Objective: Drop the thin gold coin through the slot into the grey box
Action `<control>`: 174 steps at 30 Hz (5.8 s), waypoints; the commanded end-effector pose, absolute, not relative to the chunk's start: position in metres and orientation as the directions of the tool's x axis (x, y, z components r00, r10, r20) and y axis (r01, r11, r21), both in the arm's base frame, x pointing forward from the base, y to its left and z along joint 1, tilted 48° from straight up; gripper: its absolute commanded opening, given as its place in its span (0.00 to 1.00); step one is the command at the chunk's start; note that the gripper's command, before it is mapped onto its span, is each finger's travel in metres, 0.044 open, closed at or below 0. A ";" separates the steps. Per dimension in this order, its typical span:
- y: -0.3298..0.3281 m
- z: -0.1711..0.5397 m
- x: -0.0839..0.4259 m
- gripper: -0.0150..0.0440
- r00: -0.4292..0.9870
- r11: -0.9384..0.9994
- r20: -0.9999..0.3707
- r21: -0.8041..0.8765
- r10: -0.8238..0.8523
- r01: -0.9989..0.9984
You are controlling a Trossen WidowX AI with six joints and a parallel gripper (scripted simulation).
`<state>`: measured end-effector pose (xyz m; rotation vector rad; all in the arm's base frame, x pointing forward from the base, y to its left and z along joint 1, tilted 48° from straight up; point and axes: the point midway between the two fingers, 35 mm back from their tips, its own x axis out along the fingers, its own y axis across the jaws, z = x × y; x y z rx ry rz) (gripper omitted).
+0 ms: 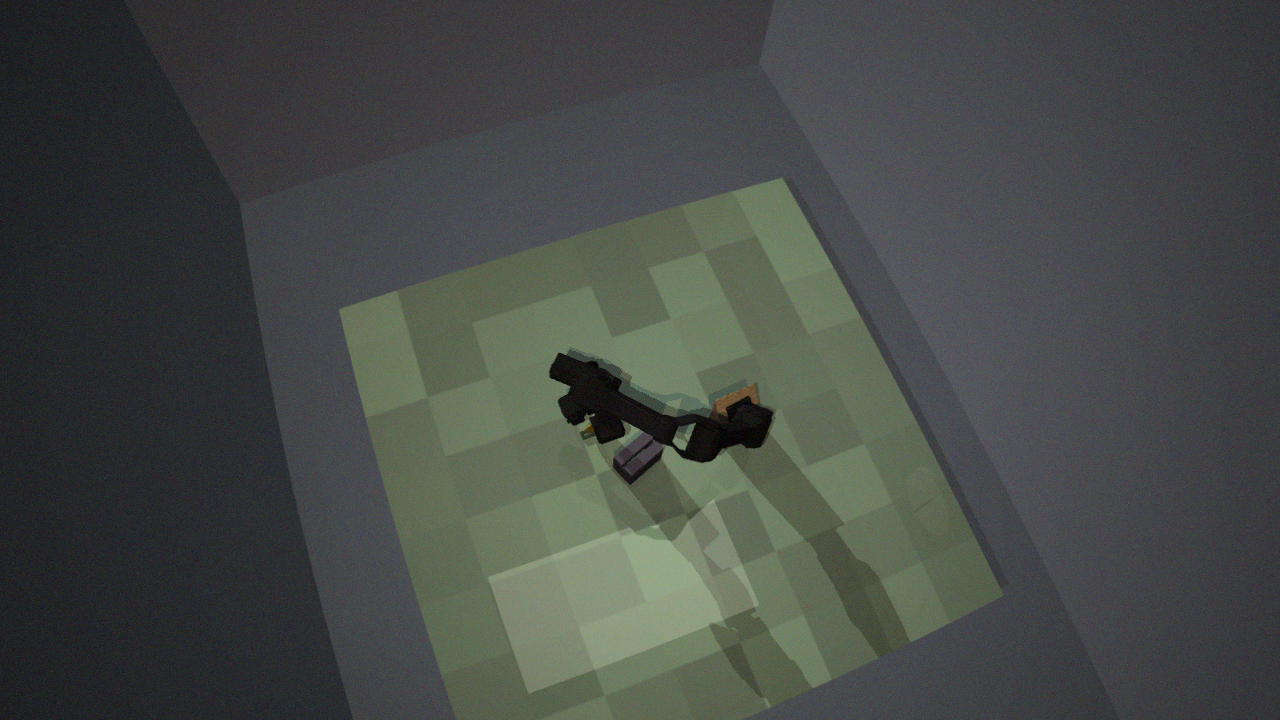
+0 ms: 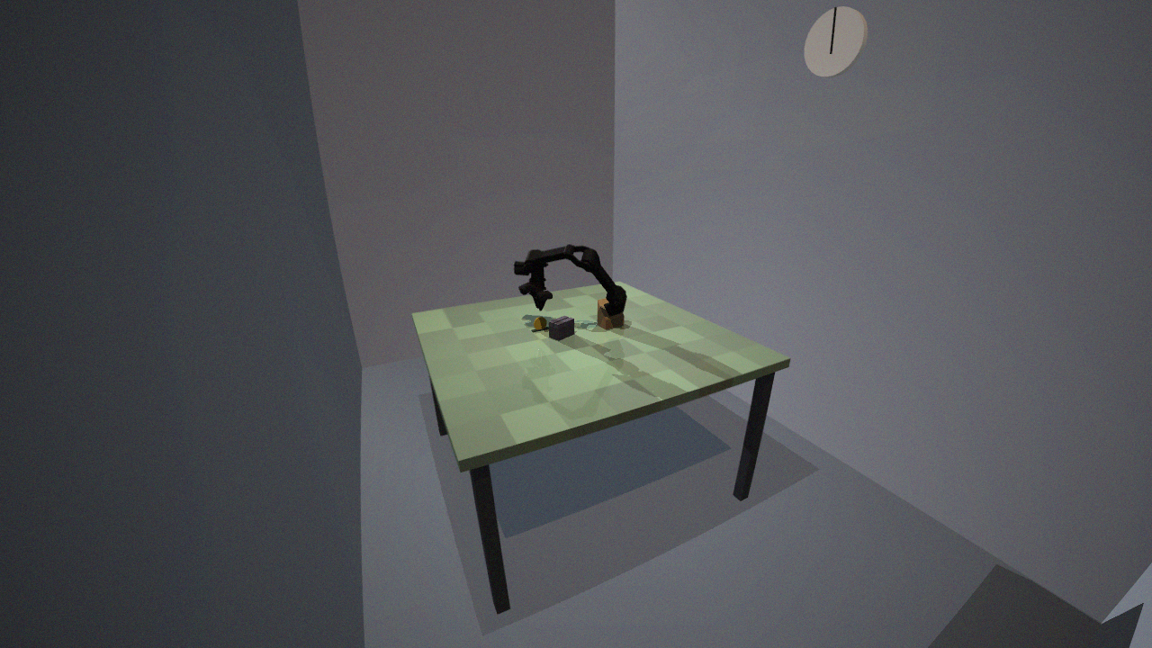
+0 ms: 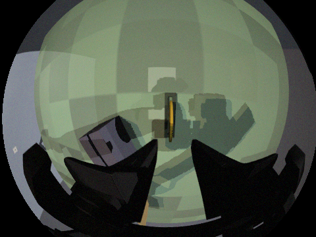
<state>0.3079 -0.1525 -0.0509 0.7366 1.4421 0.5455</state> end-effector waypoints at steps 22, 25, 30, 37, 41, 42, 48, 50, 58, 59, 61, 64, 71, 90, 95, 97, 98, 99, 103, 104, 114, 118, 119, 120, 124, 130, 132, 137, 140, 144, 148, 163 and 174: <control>-0.119 -0.081 0.312 0.53 0.075 0.670 -0.676 0.736 0.733 0.097; -0.115 -0.084 0.312 0.53 0.075 0.670 -0.676 0.736 0.733 0.097; -0.109 -0.090 0.313 0.53 0.076 0.669 -0.676 0.737 0.733 0.097; -0.100 -0.098 0.314 0.53 0.076 0.669 -0.676 0.737 0.733 0.097; -0.095 -0.102 0.314 0.53 0.076 0.668 -0.675 0.737 0.734 0.096; -0.094 -0.103 0.314 0.53 0.076 0.668 -0.675 0.738 0.734 0.096; -0.086 -0.109 0.314 0.53 0.076 0.668 -0.674 0.738 0.735 0.096; -0.084 -0.111 0.313 0.53 0.076 0.667 -0.674 0.739 0.735 0.096; -0.083 -0.112 0.313 0.26 0.075 0.667 -0.674 0.739 0.735 0.096; -0.083 -0.112 0.313 0.25 0.075 0.667 -0.674 0.739 0.735 0.096; -0.083 -0.112 0.313 0.25 0.075 0.667 -0.674 0.739 0.735 0.096; -0.083 -0.112 0.313 0.25 0.075 0.667 -0.674 0.739 0.735 0.096; -0.090 -0.107 0.314 0.25 0.076 0.668 -0.675 0.738 0.734 0.096; -0.126 -0.076 0.312 0.25 0.077 0.673 -0.680 0.733 0.729 0.097; -0.135 -0.068 0.311 0.25 0.077 0.673 -0.680 0.733 0.730 0.097; -0.138 -0.065 0.310 0.25 0.077 0.673 -0.679 0.734 0.730 0.097; -0.140 -0.063 0.310 0.25 0.077 0.672 -0.679 0.734 0.730 0.097; -0.141 -0.061 0.309 0.25 0.076 0.672 -0.679 0.734 0.730 0.097; -0.148 -0.054 0.307 0.25 0.076 0.671 -0.678 0.735 0.731 0.097; -0.150 -0.052 0.307 0.25 0.075 0.671 -0.678 0.735 0.732 0.097; -0.152 -0.045 0.307 0.25 0.074 0.680 -0.677 0.731 0.733 -0.050; -0.150 -0.042 0.308 0.25 0.074 0.677 -0.676 0.713 0.733 -0.182; -0.149 -0.042 0.308 0.25 0.074 0.674 -0.676 0.707 0.733 -0.214; -0.149 -0.041 0.308 0.25 0.074 0.671 -0.676 0.701 0.733 -0.240; -0.149 -0.041 0.309 0.25 0.074 0.669 -0.676 0.696 0.733 -0.261; -0.142 -0.031 0.305 0.25 0.074 0.669 -0.676 0.696 0.733 -0.261; -0.139 -0.027 0.304 0.25 0.074 0.668 -0.676 0.696 0.733 -0.261; -0.131 -0.018 0.299 0.25 0.074 0.668 -0.676 0.697 0.734 -0.261; -0.126 -0.012 0.297 0.25 0.074 0.668 -0.675 0.697 0.734 -0.261; -0.120 -0.005 0.293 0.25 0.073 0.668 -0.675 0.698 0.734 -0.260; -0.113 0.002 0.288 0.25 0.073 0.667 -0.675 0.698 0.734 -0.260; -0.087 0.025 0.270 0.25 0.072 0.666 -0.673 0.700 0.736 -0.259; -0.076 0.033 0.261 0.25 0.070 0.665 -0.673 0.700 0.736 -0.260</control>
